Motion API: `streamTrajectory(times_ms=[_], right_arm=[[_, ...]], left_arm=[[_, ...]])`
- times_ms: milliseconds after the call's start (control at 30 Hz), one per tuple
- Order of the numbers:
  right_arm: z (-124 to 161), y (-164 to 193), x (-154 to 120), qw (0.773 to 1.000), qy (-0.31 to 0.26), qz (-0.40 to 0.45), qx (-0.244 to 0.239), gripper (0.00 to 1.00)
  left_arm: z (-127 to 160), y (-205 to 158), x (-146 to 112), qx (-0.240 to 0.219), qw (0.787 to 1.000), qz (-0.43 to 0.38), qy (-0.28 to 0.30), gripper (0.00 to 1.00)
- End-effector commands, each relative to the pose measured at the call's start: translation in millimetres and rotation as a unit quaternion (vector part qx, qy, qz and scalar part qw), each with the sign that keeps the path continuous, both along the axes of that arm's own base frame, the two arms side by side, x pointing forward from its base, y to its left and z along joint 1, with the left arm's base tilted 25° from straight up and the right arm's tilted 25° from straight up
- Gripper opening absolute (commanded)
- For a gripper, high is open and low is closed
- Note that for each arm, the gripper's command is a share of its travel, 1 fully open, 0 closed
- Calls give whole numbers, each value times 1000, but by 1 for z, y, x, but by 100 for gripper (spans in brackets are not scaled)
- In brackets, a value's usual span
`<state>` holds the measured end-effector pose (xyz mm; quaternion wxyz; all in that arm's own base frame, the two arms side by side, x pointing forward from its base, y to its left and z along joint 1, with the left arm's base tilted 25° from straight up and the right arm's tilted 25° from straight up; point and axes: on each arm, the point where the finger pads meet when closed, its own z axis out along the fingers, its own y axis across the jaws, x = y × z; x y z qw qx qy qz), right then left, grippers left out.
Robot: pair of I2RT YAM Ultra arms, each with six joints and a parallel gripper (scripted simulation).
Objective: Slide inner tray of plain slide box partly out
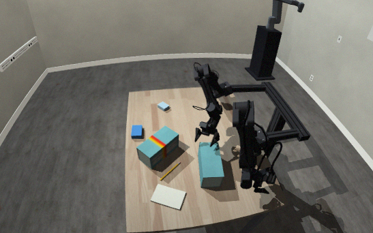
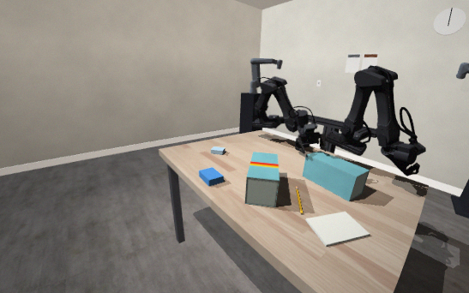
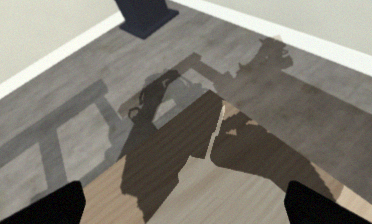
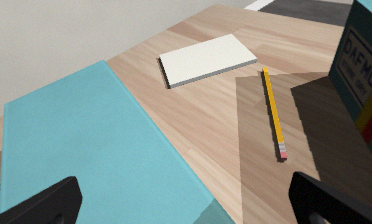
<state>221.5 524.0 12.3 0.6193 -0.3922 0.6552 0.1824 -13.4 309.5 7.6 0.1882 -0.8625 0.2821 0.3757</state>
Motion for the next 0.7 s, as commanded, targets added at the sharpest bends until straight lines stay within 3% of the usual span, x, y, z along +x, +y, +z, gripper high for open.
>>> streamTrajectory(times_ms=[0, 567, 600, 667], right_arm=[[8, 4, -3, 1000, -3, 4, 9, 100], [6, 6, -6, 1000, -2, 9, 4, 100], [6, 6, -6, 1000, -2, 9, 4, 1], [6, 6, -6, 1000, -2, 9, 4, 1]], left_arm=[[4, 3, 0, 8, 1000, 3, -1, 100], [8, 4, -4, 15, 1000, 10, 5, 100], [8, 4, -4, 15, 1000, 10, 5, 100], [8, 4, -4, 15, 1000, 10, 5, 100]])
